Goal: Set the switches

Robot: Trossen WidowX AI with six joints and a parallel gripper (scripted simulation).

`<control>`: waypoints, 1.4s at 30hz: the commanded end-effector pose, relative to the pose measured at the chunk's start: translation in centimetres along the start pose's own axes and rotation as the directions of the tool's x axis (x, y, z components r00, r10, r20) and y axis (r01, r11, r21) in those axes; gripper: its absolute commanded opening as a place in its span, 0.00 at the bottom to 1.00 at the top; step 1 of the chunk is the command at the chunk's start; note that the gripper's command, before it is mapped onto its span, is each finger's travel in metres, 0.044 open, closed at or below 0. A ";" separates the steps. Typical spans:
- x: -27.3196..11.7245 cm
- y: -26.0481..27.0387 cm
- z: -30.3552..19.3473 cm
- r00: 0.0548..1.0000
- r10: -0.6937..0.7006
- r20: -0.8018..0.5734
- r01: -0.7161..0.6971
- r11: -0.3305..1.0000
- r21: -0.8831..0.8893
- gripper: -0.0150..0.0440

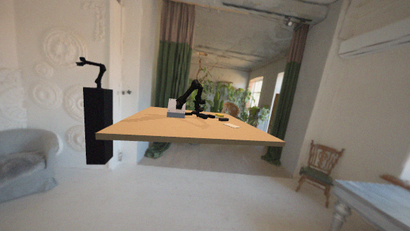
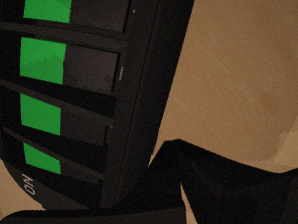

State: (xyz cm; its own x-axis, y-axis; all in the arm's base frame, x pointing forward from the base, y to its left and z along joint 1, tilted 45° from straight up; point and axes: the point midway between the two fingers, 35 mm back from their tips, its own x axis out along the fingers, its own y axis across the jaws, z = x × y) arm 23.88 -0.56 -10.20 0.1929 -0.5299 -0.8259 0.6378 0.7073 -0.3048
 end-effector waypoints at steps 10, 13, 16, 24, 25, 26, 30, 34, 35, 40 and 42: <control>0.4 1.7 0.7 1.000 0.011 0.006 -0.011 1.000 0.014 0.25; 0.4 2.0 0.8 1.000 0.011 0.006 -0.011 1.000 0.014 0.25; 0.5 2.2 0.9 1.000 0.012 0.006 -0.012 1.000 0.014 0.25; -3.2 -0.6 0.6 1.000 0.004 0.000 -0.004 1.000 0.004 0.25; -3.9 -1.1 0.6 1.000 0.005 0.000 -0.005 1.000 0.005 0.25; -4.6 -1.7 0.5 1.000 0.006 0.001 -0.006 1.000 0.007 0.25; -6.7 -3.6 0.2 1.000 0.009 0.003 -0.009 1.000 0.011 0.25; -6.8 -3.7 0.2 1.000 0.009 0.003 -0.009 1.000 0.012 0.25; -6.8 -3.7 0.2 1.000 0.009 0.003 -0.009 1.000 0.012 0.25; -7.0 -2.6 1.3 1.000 -0.027 -0.008 0.028 0.998 0.050 0.25; -7.0 -1.9 2.0 0.999 -0.048 -0.015 0.049 0.996 0.071 0.25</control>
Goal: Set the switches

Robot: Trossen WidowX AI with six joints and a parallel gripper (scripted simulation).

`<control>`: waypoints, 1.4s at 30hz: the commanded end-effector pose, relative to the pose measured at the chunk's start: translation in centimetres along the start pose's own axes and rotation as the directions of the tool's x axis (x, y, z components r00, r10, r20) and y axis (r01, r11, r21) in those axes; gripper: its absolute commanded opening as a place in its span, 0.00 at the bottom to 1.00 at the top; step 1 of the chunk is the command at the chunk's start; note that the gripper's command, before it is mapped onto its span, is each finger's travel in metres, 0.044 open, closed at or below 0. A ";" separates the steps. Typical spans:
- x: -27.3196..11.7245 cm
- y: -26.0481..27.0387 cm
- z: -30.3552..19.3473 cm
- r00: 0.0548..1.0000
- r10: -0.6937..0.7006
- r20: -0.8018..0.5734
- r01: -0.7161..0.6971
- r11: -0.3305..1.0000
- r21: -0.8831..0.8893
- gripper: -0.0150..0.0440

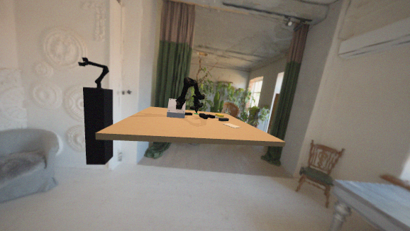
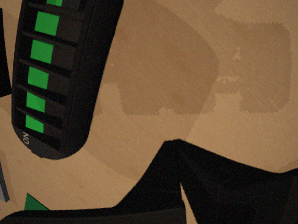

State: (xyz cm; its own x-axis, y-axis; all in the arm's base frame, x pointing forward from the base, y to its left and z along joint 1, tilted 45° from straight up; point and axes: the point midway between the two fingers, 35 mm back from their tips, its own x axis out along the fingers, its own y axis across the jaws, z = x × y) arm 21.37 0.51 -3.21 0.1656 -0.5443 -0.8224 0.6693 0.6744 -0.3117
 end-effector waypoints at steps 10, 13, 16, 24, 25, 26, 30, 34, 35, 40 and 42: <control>-0.5 4.2 4.1 0.992 -0.124 -0.031 0.127 0.981 0.145 0.25; -0.4 5.1 5.0 0.987 -0.154 -0.039 0.159 0.971 0.176 0.25; -0.2 5.9 5.9 0.982 -0.184 -0.052 0.191 0.960 0.203 0.25; 0.4 7.8 8.1 0.962 -0.262 -0.079 0.274 0.922 0.273 0.25; 0.4 8.1 8.3 0.959 -0.272 -0.081 0.284 0.916 0.282 0.25; 0.5 8.3 8.6 0.956 -0.283 -0.083 0.294 0.910 0.291 0.25; 0.8 9.1 9.5 0.942 -0.322 -0.090 0.334 0.884 0.327 0.25; 1.2 9.8 10.4 0.928 -0.361 -0.097 0.371 0.856 0.361 0.25; 1.3 10.0 10.6 0.924 -0.371 -0.098 0.380 0.848 0.369 0.25; 1.8 10.7 11.5 0.902 -0.418 -0.105 0.422 0.809 0.410 0.25; 2.1 11.0 11.9 0.893 -0.436 -0.108 0.438 0.792 0.425 0.25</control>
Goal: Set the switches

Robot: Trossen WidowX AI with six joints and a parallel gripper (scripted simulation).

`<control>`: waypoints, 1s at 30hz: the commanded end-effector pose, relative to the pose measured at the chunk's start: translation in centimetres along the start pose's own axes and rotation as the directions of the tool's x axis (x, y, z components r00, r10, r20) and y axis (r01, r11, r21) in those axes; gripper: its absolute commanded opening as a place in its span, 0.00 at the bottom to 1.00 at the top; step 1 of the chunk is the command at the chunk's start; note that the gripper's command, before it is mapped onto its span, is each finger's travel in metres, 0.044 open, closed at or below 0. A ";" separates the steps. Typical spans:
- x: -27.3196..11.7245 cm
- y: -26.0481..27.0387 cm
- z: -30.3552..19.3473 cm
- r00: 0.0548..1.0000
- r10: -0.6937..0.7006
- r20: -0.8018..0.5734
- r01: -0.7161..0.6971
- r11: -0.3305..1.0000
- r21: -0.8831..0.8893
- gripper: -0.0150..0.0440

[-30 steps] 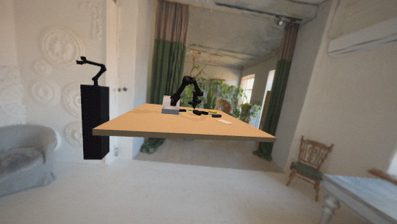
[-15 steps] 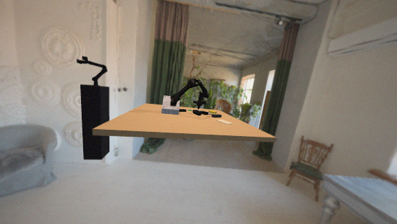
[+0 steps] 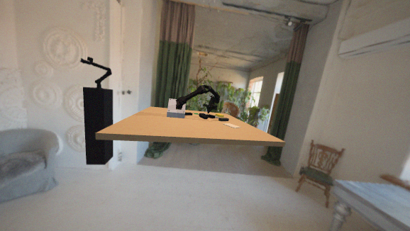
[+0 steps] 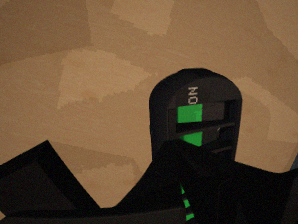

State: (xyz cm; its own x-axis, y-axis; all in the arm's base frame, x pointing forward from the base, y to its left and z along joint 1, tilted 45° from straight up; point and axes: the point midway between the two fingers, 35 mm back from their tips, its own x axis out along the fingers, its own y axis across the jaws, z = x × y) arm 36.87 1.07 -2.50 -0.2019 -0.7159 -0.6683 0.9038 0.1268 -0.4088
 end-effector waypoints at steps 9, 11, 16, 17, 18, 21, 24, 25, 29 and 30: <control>0.4 1.9 0.8 0.996 -0.081 0.028 0.078 0.993 0.088 0.25; 0.6 1.9 0.9 0.996 -0.081 0.027 0.078 0.993 0.088 0.25; 1.4 2.1 0.9 0.996 -0.080 0.027 0.078 0.993 0.087 0.25; 1.5 2.2 0.9 0.996 -0.080 0.026 0.078 0.993 0.087 0.25; 1.7 2.2 0.9 0.996 -0.080 0.026 0.078 0.993 0.086 0.25; 2.1 2.3 1.0 0.996 -0.080 0.027 0.078 0.993 0.087 0.25; 2.6 2.5 1.0 0.996 -0.080 0.027 0.078 0.993 0.087 0.25; 2.8 2.5 1.0 0.996 -0.080 0.027 0.078 0.993 0.087 0.25; 3.4 2.6 1.0 0.996 -0.080 0.027 0.078 0.993 0.088 0.25; 3.6 2.7 1.1 0.996 -0.080 0.028 0.078 0.993 0.088 0.25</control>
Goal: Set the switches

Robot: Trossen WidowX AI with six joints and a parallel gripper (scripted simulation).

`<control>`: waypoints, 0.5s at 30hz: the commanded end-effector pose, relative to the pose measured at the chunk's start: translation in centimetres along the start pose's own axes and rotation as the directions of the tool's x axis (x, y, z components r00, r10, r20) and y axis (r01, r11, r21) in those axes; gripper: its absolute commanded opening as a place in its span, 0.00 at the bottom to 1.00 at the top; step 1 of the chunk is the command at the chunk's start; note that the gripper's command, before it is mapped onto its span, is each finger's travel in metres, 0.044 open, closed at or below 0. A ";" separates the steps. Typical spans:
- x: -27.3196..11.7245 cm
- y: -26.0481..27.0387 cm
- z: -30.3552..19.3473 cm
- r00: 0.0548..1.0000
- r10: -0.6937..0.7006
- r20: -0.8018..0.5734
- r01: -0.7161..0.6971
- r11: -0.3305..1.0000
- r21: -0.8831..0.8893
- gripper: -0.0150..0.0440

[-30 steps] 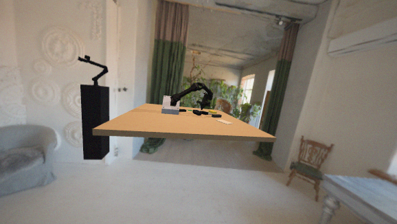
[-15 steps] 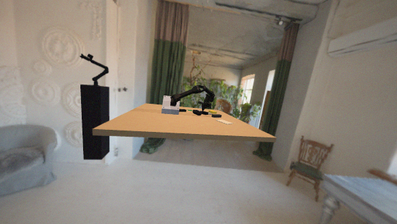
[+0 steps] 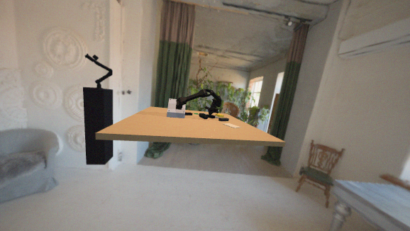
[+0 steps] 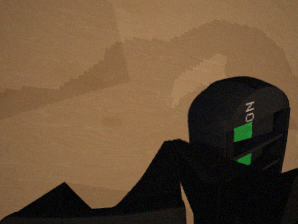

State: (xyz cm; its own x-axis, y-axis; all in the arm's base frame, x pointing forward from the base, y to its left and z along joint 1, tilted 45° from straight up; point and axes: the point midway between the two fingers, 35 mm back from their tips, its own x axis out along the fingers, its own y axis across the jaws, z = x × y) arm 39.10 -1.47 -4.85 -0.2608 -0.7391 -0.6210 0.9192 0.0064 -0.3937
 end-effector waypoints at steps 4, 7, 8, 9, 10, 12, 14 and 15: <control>1.3 0.2 -0.1 1.000 -0.005 0.006 0.005 1.000 -0.010 0.25; 1.7 0.4 -0.1 1.000 -0.005 0.006 0.005 1.000 -0.010 0.25; 1.9 0.4 -0.1 1.000 -0.005 0.006 0.005 1.000 -0.009 0.25; 2.1 0.4 -0.1 1.000 -0.005 0.006 0.005 1.000 -0.009 0.25; 2.2 0.5 -0.1 1.000 -0.005 0.007 0.005 1.000 -0.009 0.25; 2.5 0.5 -0.1 1.000 -0.005 0.007 0.005 1.000 -0.009 0.25; 2.6 0.6 -0.1 1.000 -0.006 0.007 0.006 1.000 -0.009 0.25; 2.6 0.6 -0.1 1.000 -0.006 0.007 0.006 1.000 -0.009 0.25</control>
State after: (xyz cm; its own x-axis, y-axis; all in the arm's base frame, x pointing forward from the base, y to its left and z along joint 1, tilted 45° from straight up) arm 39.06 -3.18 -6.49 -0.2632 -0.7406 -0.6182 0.9188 0.0031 -0.3948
